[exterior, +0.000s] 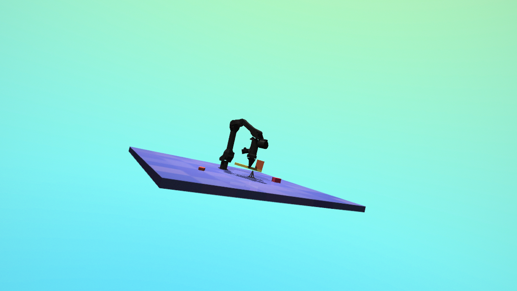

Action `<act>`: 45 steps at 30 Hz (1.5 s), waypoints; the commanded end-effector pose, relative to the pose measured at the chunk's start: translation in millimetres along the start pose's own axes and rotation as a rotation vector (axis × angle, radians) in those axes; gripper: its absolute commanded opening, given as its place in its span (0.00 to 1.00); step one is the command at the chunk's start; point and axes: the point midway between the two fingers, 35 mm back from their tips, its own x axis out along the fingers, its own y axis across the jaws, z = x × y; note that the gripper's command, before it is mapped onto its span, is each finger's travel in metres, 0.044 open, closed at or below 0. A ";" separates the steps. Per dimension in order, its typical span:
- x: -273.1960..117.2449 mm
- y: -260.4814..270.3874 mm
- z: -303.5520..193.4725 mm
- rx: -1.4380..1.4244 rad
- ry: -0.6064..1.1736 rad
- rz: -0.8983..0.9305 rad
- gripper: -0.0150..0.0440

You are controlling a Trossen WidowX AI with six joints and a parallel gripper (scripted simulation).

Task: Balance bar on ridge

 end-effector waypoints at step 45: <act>4.5 0.0 -0.7 0.004 0.001 0.000 0.25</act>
